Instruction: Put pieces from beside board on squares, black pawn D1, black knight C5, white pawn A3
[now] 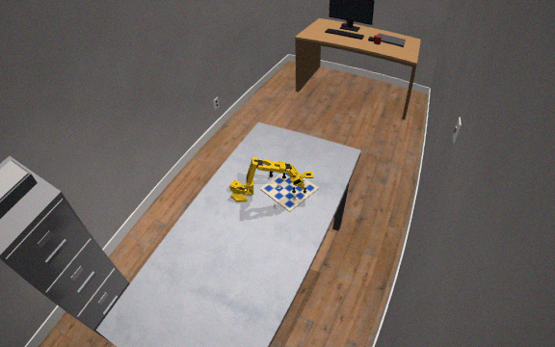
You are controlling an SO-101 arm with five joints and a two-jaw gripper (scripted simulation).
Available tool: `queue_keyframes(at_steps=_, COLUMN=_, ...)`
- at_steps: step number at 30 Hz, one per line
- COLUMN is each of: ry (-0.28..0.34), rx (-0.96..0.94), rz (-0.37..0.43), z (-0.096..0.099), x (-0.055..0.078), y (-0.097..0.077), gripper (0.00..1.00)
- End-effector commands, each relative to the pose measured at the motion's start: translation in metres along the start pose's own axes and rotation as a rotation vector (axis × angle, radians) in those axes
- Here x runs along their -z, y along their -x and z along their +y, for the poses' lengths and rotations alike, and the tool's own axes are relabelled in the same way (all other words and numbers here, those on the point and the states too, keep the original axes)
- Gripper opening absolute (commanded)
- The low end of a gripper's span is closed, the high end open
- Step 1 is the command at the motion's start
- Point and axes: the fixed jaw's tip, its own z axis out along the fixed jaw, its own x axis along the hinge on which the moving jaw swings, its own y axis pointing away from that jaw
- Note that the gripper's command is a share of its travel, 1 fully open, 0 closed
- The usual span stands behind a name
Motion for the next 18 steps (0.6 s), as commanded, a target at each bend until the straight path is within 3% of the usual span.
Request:
queue_keyframes(at_steps=1, ry=0.005, rx=-0.001, rz=-0.022, z=0.003, x=0.006, y=0.006, gripper=0.09)
queue_keyframes(at_steps=8, ry=0.009, rx=0.005, rz=-0.022, z=0.005, x=0.007, y=0.005, gripper=0.09)
queue_keyframes(at_steps=12, ry=0.043, rx=0.06, rz=-0.021, z=0.024, x=0.017, y=0.0, gripper=0.1)
queue_keyframes(at_steps=14, ry=0.043, rx=0.06, rz=-0.021, z=0.024, x=0.017, y=0.0, gripper=0.1)
queue_keyframes(at_steps=18, ry=0.118, rx=0.183, rz=-0.019, z=0.062, x=0.039, y=-0.018, gripper=0.1)
